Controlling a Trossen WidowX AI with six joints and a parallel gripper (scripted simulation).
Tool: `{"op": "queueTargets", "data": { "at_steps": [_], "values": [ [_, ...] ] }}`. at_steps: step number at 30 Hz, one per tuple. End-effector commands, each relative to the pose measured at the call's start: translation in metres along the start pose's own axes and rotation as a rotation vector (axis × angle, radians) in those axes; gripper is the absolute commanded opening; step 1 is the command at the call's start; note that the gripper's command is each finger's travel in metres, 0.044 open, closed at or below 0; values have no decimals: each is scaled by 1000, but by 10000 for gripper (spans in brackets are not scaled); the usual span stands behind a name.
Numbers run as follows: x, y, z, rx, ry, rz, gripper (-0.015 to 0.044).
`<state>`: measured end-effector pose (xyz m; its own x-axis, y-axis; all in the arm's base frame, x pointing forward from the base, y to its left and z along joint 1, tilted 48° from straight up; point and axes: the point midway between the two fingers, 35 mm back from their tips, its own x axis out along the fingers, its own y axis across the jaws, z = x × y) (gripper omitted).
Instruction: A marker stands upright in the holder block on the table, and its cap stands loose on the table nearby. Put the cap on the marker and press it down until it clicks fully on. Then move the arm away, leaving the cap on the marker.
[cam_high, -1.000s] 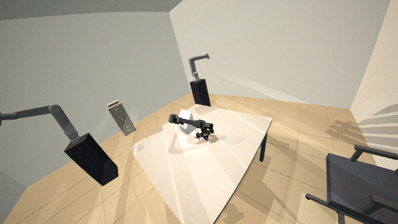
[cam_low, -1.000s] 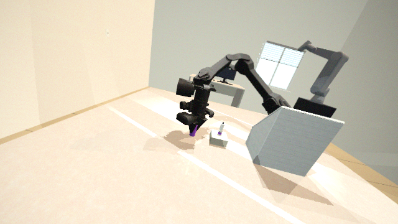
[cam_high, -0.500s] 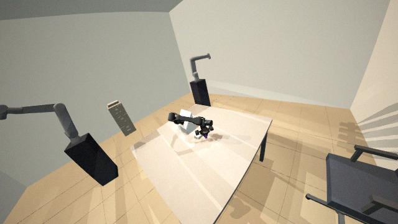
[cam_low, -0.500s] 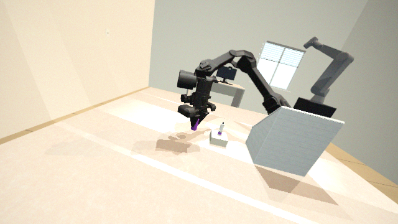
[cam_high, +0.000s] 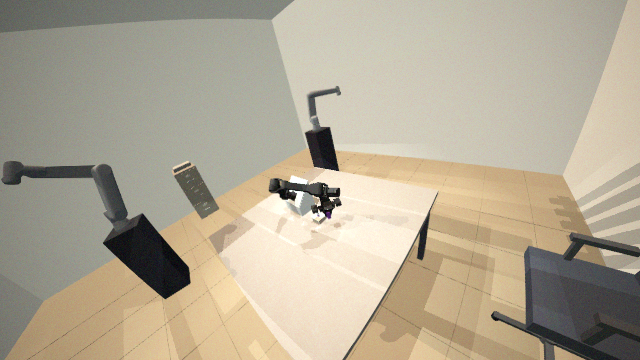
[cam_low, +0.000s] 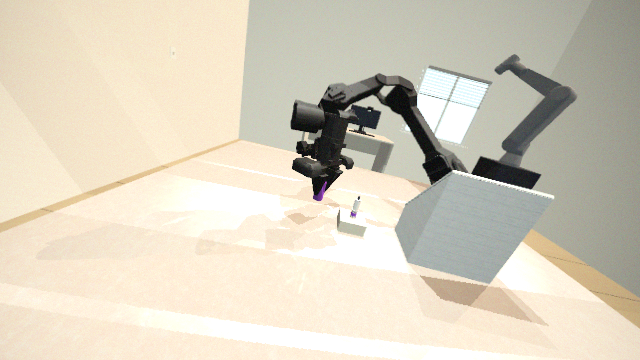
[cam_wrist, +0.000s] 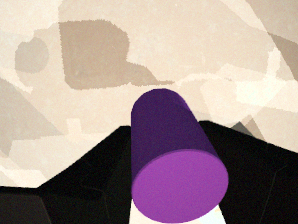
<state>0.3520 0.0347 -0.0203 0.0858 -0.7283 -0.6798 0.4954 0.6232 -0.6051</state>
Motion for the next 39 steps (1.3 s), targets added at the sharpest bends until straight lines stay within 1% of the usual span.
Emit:
{"op": "queueTargets", "data": {
  "at_steps": [1,14,27,39],
  "values": [
    [-12,-5,-11,-3,-1,10,0],
    [-37,-29,-48,-6,3,12,0],
    [-53,-59,-84,-7,2,5,0],
    [-48,-63,-88,-6,2,4,0]
  ]
}}
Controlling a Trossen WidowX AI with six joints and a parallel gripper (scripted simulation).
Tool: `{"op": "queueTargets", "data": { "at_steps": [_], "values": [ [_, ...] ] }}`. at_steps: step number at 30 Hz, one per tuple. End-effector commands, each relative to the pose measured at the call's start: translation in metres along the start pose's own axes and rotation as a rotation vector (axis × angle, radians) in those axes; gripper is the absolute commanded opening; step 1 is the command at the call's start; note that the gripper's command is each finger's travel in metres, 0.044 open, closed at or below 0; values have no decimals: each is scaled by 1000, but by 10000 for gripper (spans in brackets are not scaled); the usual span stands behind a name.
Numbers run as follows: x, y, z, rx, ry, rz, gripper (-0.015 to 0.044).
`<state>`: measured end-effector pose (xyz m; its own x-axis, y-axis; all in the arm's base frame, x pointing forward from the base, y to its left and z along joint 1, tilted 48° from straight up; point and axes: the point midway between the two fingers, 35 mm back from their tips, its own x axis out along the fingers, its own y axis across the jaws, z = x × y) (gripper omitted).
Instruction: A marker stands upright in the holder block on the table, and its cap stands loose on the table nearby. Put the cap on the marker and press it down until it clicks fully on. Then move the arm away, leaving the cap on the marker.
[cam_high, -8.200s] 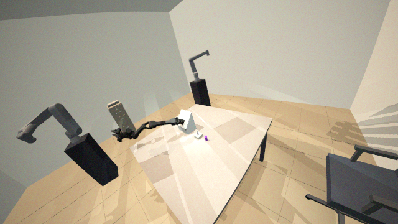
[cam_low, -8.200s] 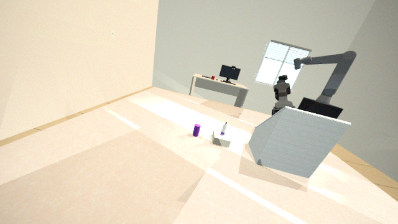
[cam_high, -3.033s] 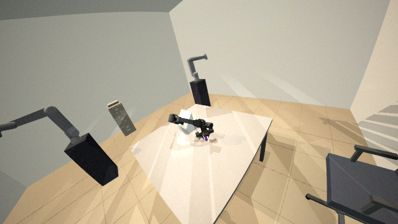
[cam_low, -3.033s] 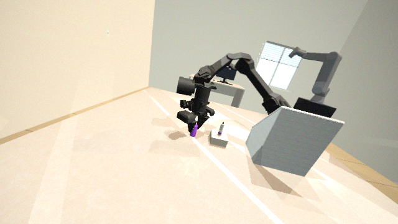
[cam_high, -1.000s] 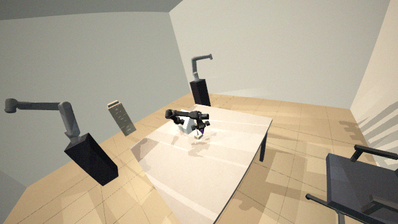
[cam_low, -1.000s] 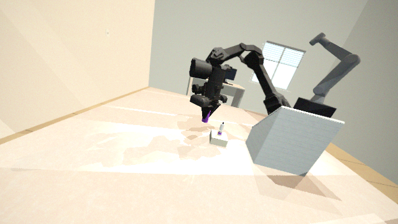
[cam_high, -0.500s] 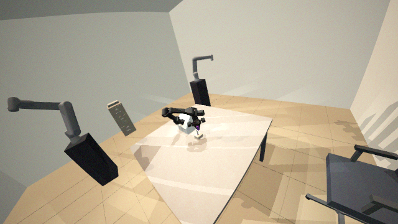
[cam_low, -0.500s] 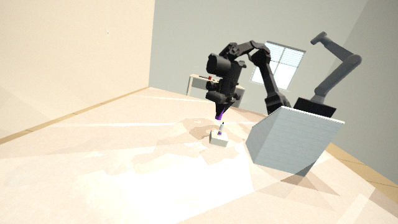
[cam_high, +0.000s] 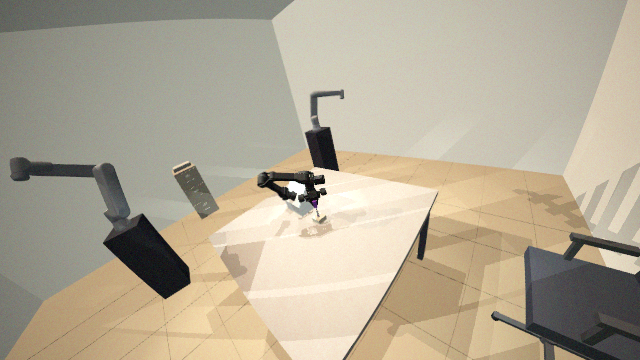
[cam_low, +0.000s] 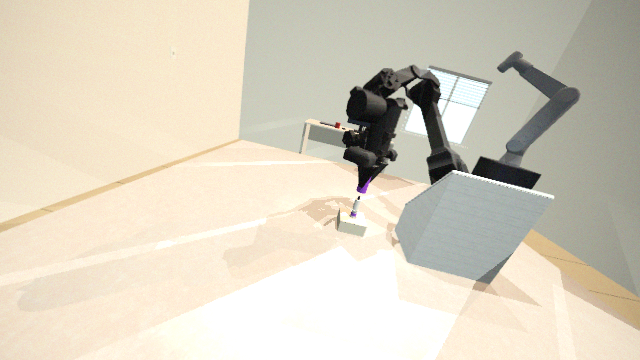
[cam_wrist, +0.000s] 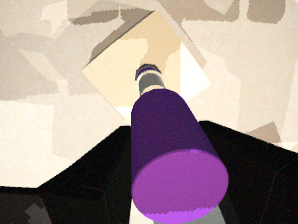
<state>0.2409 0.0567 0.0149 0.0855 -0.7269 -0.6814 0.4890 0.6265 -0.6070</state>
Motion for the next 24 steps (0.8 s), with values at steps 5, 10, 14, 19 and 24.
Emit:
{"op": "queueTargets", "data": {
  "at_steps": [5,10,14,19,24],
  "values": [
    [8,0,0,1,1,3,0],
    [16,1,0,1,1,3,0],
    [23,1,0,1,1,4,0],
    [31,1,0,1,0,3,0],
    [39,1,0,1,0,3,0]
  ]
}}
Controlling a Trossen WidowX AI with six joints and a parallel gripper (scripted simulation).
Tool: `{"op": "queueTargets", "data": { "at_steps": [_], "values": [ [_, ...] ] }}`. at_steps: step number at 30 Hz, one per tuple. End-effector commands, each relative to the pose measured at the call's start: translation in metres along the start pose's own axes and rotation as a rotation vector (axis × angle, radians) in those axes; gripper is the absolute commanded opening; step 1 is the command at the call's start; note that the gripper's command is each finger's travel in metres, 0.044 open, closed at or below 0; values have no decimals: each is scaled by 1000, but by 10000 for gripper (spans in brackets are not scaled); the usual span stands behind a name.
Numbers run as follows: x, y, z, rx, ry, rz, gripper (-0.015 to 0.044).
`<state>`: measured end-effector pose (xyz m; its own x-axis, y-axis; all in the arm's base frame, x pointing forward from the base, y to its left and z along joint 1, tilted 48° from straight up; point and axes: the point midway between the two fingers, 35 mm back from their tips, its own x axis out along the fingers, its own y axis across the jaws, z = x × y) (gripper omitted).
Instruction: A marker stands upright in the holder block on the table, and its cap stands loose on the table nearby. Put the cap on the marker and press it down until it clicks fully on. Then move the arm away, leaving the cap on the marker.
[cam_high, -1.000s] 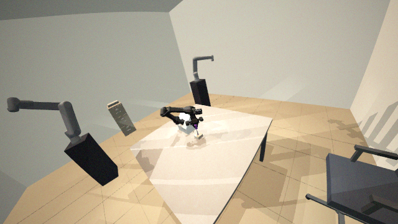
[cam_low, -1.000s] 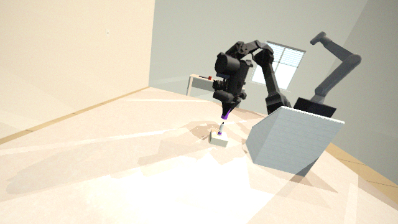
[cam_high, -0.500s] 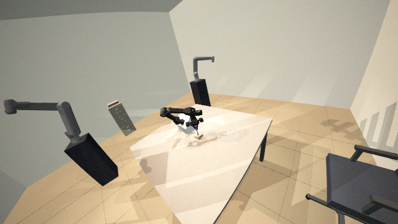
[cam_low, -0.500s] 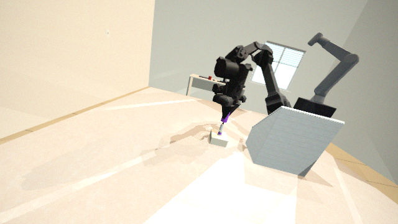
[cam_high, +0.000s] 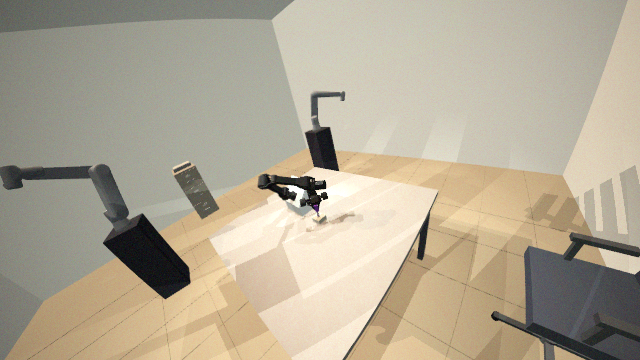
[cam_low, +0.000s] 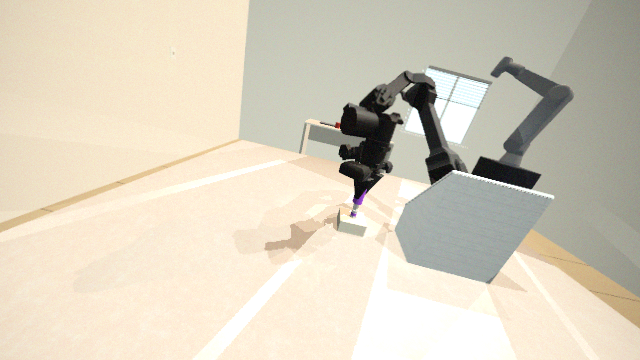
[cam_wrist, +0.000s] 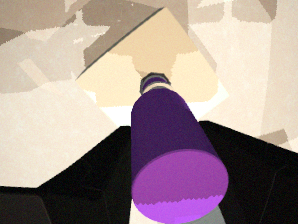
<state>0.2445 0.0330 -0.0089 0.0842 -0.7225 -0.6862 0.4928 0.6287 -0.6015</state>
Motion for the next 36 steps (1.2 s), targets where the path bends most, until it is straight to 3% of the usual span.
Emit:
{"op": "queueTargets", "data": {
  "at_steps": [1,20,36],
  "values": [
    [7,-1,0,-4,-4,-2,0],
    [23,-2,0,-4,-6,-5,0],
    [23,-2,-1,0,-2,-4,420]
  ]
}}
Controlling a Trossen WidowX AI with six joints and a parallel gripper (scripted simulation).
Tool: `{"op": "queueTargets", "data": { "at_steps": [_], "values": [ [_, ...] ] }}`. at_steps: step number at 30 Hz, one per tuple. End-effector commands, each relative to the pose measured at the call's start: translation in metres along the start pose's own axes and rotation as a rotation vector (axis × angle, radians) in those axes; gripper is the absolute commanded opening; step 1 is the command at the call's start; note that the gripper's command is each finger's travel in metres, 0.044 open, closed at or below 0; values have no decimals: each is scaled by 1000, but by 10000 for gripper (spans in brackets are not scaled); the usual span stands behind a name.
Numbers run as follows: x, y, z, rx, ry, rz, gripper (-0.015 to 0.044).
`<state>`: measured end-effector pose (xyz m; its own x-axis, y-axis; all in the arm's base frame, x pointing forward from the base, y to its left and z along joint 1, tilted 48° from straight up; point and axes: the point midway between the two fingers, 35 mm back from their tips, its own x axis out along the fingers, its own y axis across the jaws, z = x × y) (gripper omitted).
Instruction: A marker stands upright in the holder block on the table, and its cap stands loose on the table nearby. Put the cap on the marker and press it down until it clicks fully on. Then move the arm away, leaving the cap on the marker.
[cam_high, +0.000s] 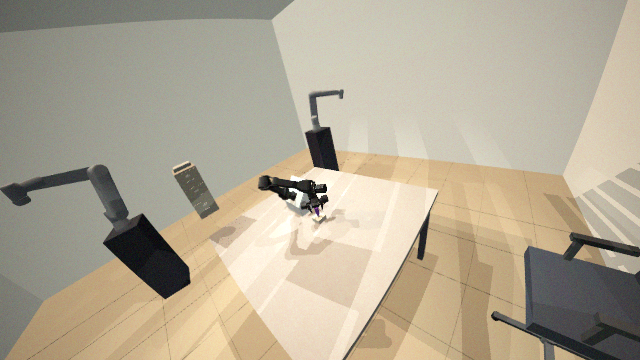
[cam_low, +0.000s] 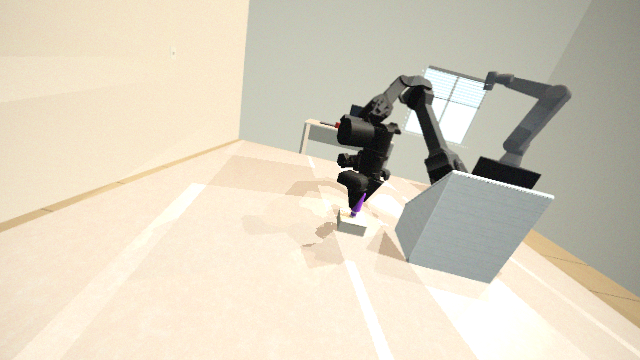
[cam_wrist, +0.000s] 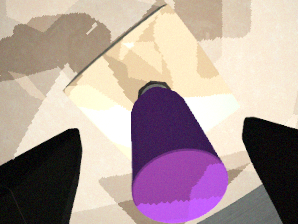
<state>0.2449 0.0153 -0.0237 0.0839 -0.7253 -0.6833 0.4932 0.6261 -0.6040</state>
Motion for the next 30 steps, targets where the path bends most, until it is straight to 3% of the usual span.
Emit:
{"op": "queueTargets", "data": {
  "at_steps": [1,4,9,14,23,30],
  "values": [
    [0,0,0,0,0,0,440],
    [-9,1,1,0,1,2,440],
    [-73,1,0,-1,3,3,440],
    [-75,1,-1,-1,2,2,440],
    [-67,1,0,-618,-2,1,204],
    [-67,1,0,-633,-2,1,20]
  ]
}}
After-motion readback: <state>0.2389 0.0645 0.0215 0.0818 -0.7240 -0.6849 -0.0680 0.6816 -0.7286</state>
